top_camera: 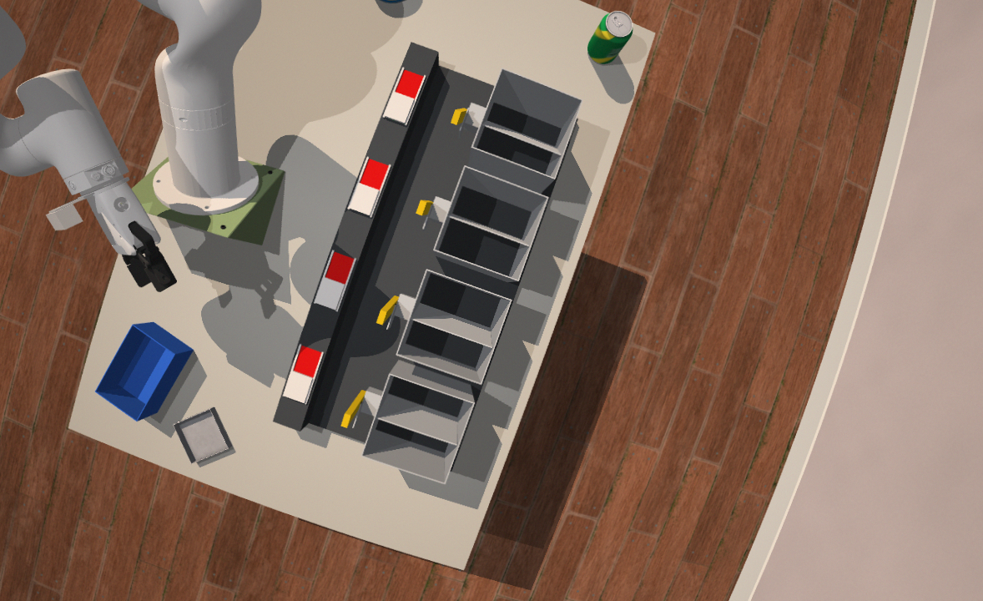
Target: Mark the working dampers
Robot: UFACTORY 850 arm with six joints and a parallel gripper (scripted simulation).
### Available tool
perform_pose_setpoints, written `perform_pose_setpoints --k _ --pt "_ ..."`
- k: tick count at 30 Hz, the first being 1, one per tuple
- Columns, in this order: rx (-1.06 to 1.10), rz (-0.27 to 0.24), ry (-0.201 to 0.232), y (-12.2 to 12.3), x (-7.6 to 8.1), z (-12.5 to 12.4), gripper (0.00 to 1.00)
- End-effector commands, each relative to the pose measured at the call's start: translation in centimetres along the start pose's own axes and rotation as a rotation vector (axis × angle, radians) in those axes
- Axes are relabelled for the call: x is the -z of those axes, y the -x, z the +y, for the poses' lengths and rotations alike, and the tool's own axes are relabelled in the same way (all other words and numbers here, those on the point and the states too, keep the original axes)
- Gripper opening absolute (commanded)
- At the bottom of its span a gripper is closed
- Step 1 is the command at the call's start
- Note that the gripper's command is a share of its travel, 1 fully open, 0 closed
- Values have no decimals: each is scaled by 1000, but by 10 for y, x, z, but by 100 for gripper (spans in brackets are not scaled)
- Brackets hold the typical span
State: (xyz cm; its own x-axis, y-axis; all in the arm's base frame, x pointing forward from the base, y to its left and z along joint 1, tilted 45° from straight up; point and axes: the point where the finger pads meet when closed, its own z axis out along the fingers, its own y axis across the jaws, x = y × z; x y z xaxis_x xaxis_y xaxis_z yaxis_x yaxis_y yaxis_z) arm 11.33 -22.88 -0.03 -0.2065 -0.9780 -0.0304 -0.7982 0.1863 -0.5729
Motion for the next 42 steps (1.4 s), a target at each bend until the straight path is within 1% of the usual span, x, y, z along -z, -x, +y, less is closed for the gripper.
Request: perform_pose_setpoints --k 1,20,23,25,26,32,34,35,42 --pt "1 2 -1 -1 0 0 100" --pt "7 0 -5 -3 -1 -2 100" --pt "43 -11 -30 -15 -10 -11 100" --pt "92 -28 -65 -30 -21 -24 100" --pt "107 -34 -76 -35 -25 -28 100" --pt "188 -71 -132 -55 -45 -52 100" --pt "188 -71 -132 -55 -45 -52 100" --pt "229 -94 -161 -63 -55 -66 100" --pt "324 -155 -222 -78 -79 -97 100"
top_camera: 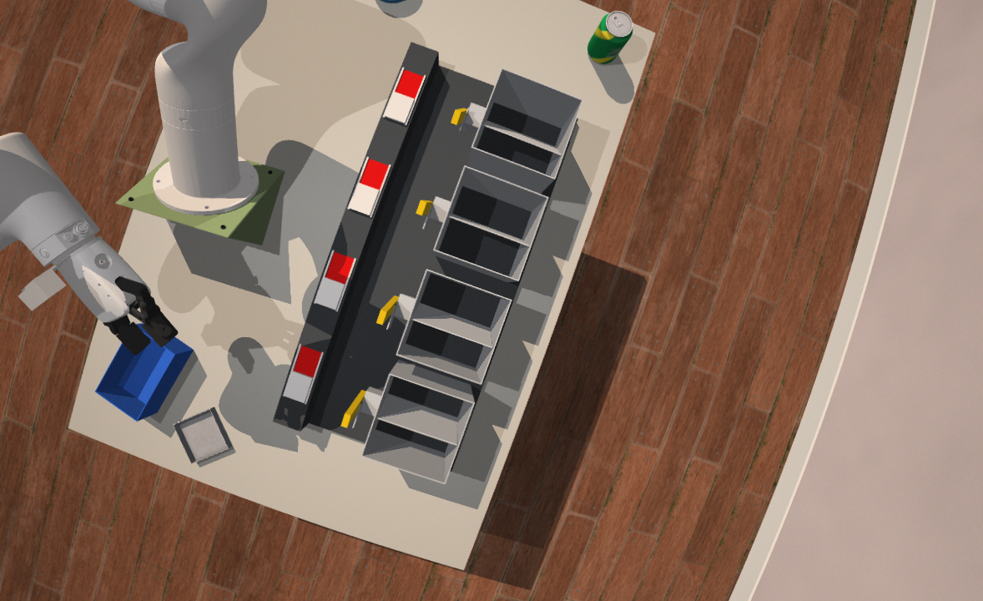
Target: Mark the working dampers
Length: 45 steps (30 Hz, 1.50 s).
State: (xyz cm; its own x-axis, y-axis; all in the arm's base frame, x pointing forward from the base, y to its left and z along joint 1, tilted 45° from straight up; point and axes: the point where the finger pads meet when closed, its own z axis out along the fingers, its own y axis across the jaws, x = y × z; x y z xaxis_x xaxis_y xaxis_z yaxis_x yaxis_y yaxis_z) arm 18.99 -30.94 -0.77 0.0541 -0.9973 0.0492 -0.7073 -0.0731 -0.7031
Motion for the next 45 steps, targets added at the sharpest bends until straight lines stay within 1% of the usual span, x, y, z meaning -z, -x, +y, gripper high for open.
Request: perform_pose_setpoints --k 1,7,9,10,14,24,26,27,30,36,37,38,40,43,44,45 --pt "84 -57 -61 -25 -28 -20 100" --pt "172 -128 -118 -41 -54 -44 100" --pt "172 -128 -118 -41 -54 -44 100" --pt "216 -168 -144 -47 -68 -56 100" --pt "267 -218 -173 -52 -84 -71 100" --pt "422 -389 -244 -55 -132 -115 100" --pt "422 -389 -244 -55 -132 -115 100" --pt "469 -446 -259 -53 -146 -128 100" --pt "508 -495 -269 -50 -158 -138 100" --pt "605 -619 -282 -39 -186 -162 100" --pt "605 -619 -282 -39 -186 -162 100" --pt "637 -661 -283 -35 -195 -169 100" --pt "667 -699 -282 -31 -203 -175 100" --pt "667 -699 -282 -31 -203 -175 100" --pt "727 -777 -274 -21 -219 -187 100" --pt "737 -791 -272 -19 -221 -189 100"
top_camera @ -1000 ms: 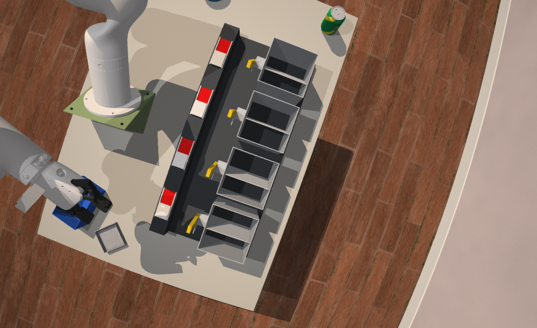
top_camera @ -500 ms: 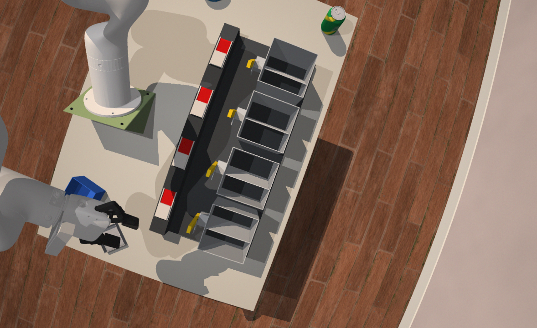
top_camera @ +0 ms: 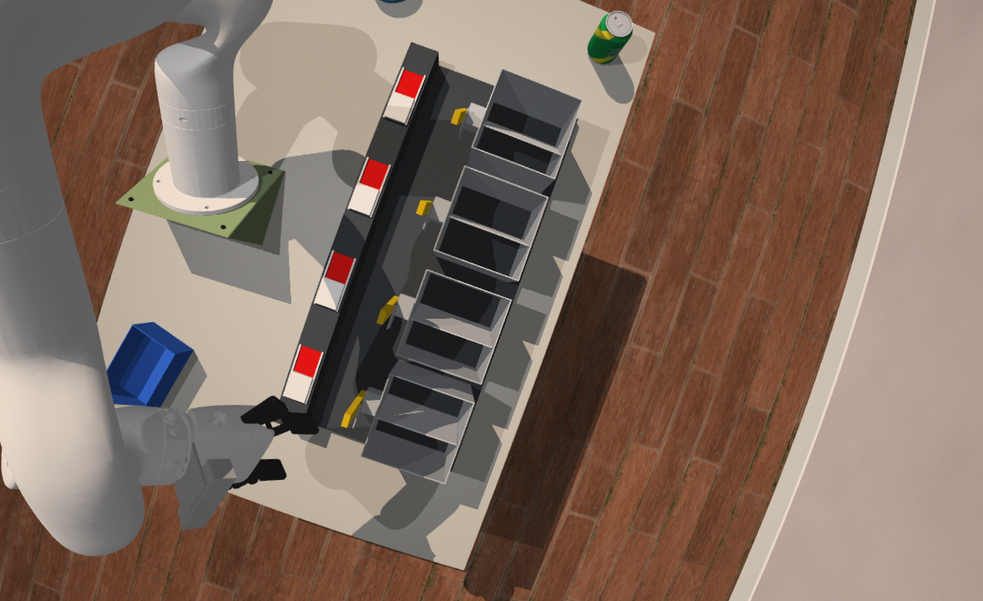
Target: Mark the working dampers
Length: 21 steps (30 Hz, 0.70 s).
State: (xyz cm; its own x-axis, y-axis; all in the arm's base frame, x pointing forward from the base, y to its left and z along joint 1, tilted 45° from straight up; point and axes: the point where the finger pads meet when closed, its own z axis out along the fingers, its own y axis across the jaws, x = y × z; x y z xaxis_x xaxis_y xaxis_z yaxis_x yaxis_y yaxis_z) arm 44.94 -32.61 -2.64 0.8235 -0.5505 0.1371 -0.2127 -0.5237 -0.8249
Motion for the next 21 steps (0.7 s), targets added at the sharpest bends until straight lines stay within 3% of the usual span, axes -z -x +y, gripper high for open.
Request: perform_pose_setpoints --k 1,7,8,9,13,15,16,21 --pt "78 -147 -16 -20 -30 -10 100" --pt "149 -280 -6 -31 -58 -20 100" --pt "149 -280 -6 -31 -58 -20 100" --pt "172 -326 1 -34 -68 -24 100" --pt "217 -412 19 -40 -86 -30 100" --pt "217 -412 19 -40 -86 -30 100" --pt "248 -474 36 -43 -99 -34 100" --pt "300 -575 73 -49 -121 -41 100"
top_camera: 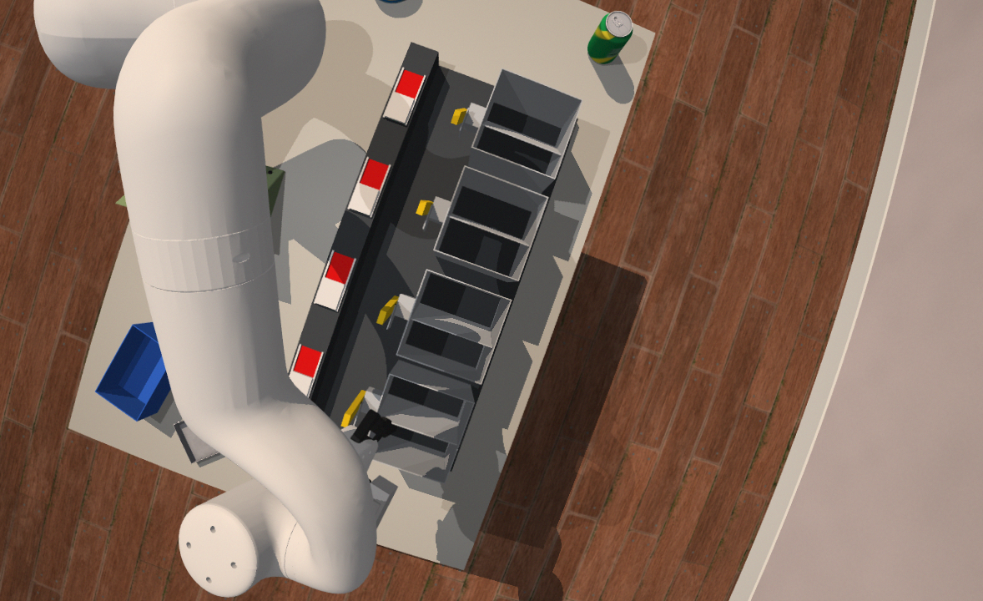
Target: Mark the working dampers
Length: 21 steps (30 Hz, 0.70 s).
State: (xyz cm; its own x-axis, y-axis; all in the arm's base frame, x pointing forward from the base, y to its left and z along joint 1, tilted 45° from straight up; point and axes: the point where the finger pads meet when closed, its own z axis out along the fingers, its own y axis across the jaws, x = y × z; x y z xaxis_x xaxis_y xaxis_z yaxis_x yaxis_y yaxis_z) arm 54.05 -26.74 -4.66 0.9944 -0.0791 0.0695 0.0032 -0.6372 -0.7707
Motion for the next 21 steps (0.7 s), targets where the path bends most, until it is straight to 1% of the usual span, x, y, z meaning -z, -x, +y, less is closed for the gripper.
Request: perform_pose_setpoints --k 1,3,4,5,7,9,19,20,21 --pt "60 -152 31 -23 -20 -6 100" --pt "79 -197 50 -29 -27 -9 100" --pt "85 -210 56 -31 -29 -10 100" --pt "85 -210 56 -31 -29 -10 100" --pt "104 -255 78 -38 -37 -12 100" --pt "114 -278 90 -41 -40 -14 100" --pt "117 -285 94 -42 -41 -14 100" --pt "117 -285 94 -42 -41 -14 39" --pt "117 -285 94 -42 -41 -14 39"
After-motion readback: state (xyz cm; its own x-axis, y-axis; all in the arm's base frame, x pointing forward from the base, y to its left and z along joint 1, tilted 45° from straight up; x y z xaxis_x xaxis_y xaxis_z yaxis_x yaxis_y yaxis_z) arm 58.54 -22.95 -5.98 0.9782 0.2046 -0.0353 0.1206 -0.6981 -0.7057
